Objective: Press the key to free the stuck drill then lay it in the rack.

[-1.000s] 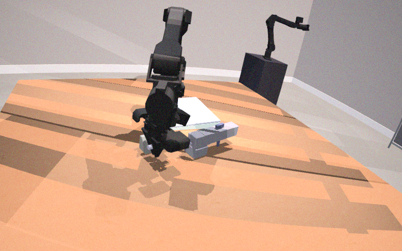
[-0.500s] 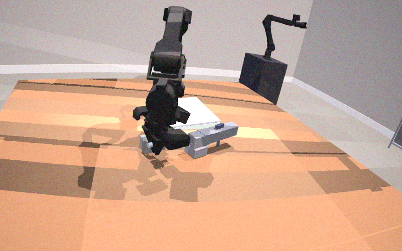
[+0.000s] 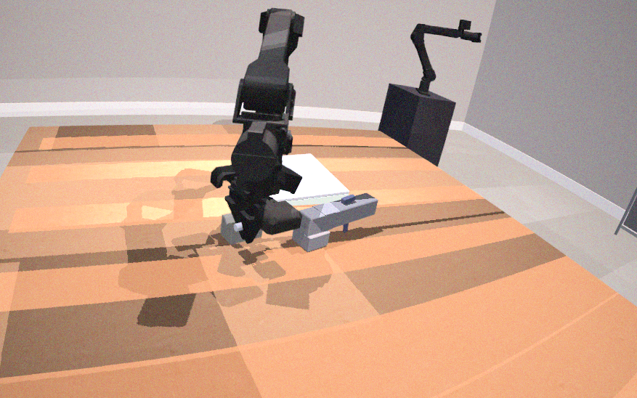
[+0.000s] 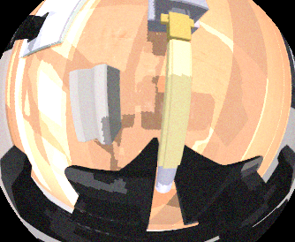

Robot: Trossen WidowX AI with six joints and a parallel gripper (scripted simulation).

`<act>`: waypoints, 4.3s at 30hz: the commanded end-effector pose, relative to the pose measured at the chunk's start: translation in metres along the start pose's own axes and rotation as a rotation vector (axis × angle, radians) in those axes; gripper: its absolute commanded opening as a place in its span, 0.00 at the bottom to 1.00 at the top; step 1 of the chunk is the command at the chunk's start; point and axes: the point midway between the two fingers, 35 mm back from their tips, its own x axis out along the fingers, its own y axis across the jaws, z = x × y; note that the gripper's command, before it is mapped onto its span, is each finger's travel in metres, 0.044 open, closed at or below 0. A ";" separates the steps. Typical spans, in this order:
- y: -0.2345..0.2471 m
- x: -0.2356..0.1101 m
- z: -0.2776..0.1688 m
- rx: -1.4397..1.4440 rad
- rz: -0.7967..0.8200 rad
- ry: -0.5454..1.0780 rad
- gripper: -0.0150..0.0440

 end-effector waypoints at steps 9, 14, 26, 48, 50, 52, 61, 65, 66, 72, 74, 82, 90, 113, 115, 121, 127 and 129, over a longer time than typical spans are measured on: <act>0.000 -0.005 0.000 -0.004 -0.007 0.001 0.25; 0.000 -0.006 0.000 -0.004 -0.007 0.001 0.25; 0.000 -0.009 0.001 -0.004 -0.007 0.001 0.25; 0.000 -0.012 0.001 -0.004 -0.007 0.001 0.25; 0.000 -0.012 0.001 -0.004 -0.007 0.001 0.25; 0.000 -0.012 0.001 -0.004 -0.007 0.001 0.25; 0.000 -0.013 0.001 -0.004 -0.007 0.001 0.25; 0.000 -0.013 0.001 -0.004 -0.007 0.001 0.25; 0.000 -0.014 0.001 -0.004 -0.007 0.001 0.25; 0.000 -0.014 0.001 -0.004 -0.007 0.001 0.25; 0.000 -0.014 0.001 -0.004 -0.007 0.001 0.25; -0.001 -0.015 0.001 -0.004 -0.007 0.001 0.25; -0.001 -0.016 0.001 -0.004 -0.008 0.001 0.25; -0.003 -0.018 0.000 -0.004 -0.008 0.001 0.25; -0.003 -0.018 0.000 -0.004 -0.008 0.001 0.25; -0.003 -0.019 0.000 -0.004 -0.008 0.001 0.25; -0.004 -0.019 0.000 -0.004 -0.008 0.001 0.25; -0.004 -0.020 0.000 -0.004 -0.008 0.001 0.25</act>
